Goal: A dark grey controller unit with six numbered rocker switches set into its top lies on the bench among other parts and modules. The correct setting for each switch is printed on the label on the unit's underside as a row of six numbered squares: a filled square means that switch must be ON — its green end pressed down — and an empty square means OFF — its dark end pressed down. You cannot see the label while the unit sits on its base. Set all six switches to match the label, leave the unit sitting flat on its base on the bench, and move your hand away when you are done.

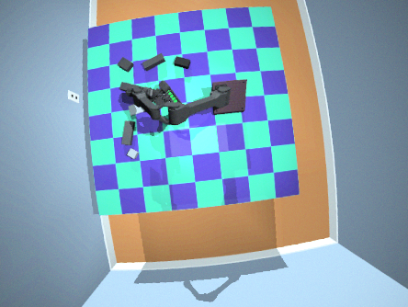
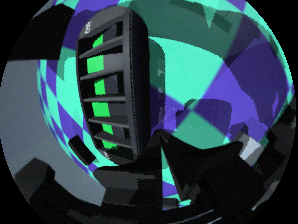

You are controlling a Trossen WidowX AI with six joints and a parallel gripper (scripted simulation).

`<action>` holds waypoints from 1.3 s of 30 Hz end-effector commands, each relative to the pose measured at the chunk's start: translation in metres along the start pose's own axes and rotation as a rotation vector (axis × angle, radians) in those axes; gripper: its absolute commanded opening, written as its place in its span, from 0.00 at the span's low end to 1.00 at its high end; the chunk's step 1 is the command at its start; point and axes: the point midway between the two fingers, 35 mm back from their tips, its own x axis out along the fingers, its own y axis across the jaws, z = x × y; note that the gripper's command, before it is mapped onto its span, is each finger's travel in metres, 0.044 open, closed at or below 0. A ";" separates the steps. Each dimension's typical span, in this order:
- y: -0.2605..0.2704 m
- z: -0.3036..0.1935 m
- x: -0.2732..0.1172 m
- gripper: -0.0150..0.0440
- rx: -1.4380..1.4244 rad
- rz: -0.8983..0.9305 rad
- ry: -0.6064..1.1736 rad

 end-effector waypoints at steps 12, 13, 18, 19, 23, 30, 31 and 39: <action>0.020 0.001 0.007 0.25 0.002 0.012 -0.005; 0.022 0.001 0.007 0.25 0.002 0.012 -0.005; 0.026 0.002 0.009 0.25 0.002 0.013 -0.005; 0.027 0.002 0.009 0.25 0.002 0.013 -0.005; 0.030 0.003 0.010 0.25 0.003 0.013 -0.005; 0.037 0.004 0.012 0.25 0.003 0.013 -0.005; 0.038 0.004 0.012 0.25 0.003 0.013 -0.005; 0.043 0.006 0.014 0.25 0.003 0.013 -0.005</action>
